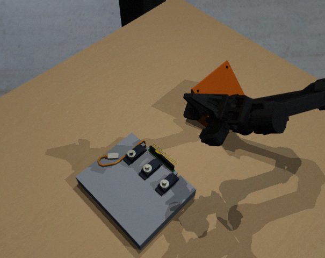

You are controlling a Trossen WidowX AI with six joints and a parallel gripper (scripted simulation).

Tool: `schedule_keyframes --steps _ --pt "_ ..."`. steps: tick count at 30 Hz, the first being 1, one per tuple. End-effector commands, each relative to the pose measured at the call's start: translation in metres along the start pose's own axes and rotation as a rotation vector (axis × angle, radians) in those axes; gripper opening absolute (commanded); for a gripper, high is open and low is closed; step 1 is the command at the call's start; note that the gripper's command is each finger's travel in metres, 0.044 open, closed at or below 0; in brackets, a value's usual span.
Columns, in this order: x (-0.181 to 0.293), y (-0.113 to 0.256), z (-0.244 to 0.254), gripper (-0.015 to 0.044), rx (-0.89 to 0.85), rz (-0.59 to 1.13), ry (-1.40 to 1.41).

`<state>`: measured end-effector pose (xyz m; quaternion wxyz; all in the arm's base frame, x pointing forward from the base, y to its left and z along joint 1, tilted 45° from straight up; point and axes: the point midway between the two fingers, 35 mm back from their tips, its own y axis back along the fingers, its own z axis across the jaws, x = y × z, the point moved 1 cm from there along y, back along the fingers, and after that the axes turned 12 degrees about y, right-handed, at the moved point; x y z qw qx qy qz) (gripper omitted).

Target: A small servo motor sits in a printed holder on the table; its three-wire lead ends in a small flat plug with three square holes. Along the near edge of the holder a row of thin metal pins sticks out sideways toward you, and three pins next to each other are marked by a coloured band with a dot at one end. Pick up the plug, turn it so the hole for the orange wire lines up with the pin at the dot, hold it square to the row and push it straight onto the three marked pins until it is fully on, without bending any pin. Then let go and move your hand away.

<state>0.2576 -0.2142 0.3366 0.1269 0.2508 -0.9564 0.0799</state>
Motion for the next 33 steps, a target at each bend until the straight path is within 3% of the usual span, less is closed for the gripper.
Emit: schedule_keyframes --steps 1,33 --pt "-0.011 0.005 -0.002 0.0115 0.011 -0.059 -0.086" --pt "-0.080 0.059 -0.026 0.0115 -0.052 -0.494 -0.780"
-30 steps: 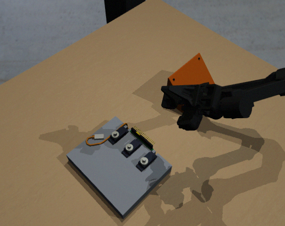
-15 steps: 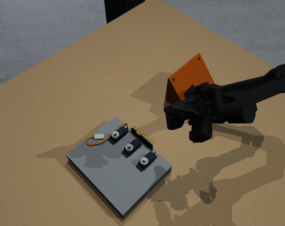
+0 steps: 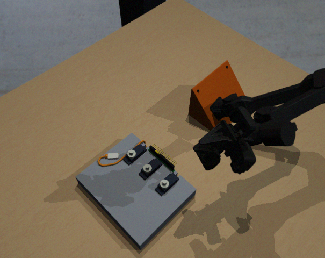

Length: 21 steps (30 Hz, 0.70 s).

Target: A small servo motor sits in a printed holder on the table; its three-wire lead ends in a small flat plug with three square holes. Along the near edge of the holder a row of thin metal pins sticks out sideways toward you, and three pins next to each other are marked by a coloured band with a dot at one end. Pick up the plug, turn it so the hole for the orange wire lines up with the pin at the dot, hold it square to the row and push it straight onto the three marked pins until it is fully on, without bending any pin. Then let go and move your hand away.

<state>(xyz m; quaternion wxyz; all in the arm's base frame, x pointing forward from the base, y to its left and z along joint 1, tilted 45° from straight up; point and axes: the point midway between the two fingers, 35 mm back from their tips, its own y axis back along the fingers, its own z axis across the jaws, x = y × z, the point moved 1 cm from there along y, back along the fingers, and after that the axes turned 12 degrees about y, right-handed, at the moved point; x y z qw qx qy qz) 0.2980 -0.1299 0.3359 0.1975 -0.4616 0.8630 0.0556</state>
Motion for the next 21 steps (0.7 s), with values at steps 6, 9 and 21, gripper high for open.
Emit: schedule_keyframes --steps 6,9,21 --pt "-0.023 0.010 0.011 0.0115 -0.066 -0.108 -0.199" --pt "-0.030 0.014 0.014 0.0115 -0.090 -0.140 -0.265" --pt "-0.058 0.031 0.026 0.0115 -0.210 -0.253 -0.528"
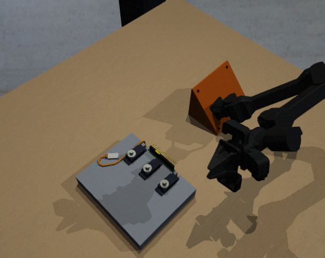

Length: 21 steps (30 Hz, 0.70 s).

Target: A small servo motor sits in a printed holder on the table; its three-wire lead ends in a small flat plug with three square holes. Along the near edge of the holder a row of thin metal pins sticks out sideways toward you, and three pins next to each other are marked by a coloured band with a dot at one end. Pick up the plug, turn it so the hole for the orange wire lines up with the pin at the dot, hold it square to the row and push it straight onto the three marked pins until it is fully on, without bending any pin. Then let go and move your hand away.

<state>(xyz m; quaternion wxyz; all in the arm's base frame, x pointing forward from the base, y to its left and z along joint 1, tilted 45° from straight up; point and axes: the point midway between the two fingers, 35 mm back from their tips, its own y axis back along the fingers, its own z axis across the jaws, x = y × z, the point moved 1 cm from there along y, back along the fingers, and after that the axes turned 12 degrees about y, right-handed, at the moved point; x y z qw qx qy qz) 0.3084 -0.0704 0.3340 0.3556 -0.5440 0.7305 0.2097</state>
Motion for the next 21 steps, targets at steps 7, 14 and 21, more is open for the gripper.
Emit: schedule_keyframes --steps 7,14,21 --pt "-0.017 0.009 0.023 0.0115 -0.119 -0.074 -0.222" --pt "-0.029 0.018 0.037 0.0115 -0.206 -0.111 -0.377" --pt "-0.039 0.024 0.051 0.0115 -0.302 -0.125 -0.523"
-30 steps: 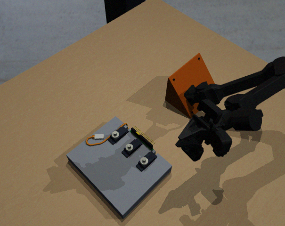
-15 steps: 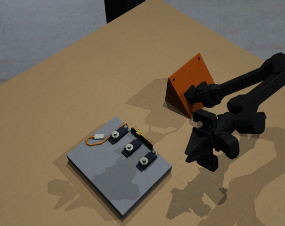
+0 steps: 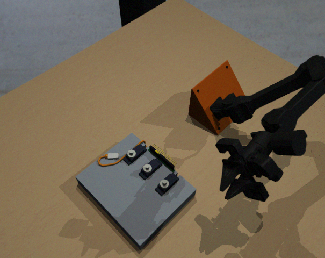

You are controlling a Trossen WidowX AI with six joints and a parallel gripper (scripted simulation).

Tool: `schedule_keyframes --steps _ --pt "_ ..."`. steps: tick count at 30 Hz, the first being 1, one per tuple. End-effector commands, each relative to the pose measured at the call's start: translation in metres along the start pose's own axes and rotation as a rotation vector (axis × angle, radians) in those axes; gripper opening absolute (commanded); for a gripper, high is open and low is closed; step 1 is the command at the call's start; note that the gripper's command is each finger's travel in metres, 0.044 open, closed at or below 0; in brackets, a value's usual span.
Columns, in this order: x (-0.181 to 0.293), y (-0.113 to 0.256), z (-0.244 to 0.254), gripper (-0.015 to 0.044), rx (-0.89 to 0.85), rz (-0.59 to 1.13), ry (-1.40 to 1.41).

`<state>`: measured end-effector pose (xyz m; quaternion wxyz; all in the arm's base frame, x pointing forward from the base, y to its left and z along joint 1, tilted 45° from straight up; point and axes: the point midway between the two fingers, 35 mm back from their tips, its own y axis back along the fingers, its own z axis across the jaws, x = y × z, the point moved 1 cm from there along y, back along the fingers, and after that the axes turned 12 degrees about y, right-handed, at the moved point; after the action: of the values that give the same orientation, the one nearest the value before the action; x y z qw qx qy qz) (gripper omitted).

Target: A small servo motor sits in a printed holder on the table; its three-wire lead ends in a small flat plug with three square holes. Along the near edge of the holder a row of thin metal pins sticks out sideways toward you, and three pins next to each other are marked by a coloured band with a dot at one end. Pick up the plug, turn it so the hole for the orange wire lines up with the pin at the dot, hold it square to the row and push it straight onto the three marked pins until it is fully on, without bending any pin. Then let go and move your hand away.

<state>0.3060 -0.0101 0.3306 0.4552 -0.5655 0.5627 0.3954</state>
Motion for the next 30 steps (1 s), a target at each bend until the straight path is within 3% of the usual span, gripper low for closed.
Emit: schedule_keyframes --steps 1,17,30 --pt "0.002 -0.003 0.009 0.0115 -0.049 0.019 -0.063" --pt "0.076 -0.077 -0.006 0.0115 -0.155 0.470 -0.126" --pt "0.158 -0.111 -0.025 0.0115 -0.232 0.833 -0.281"
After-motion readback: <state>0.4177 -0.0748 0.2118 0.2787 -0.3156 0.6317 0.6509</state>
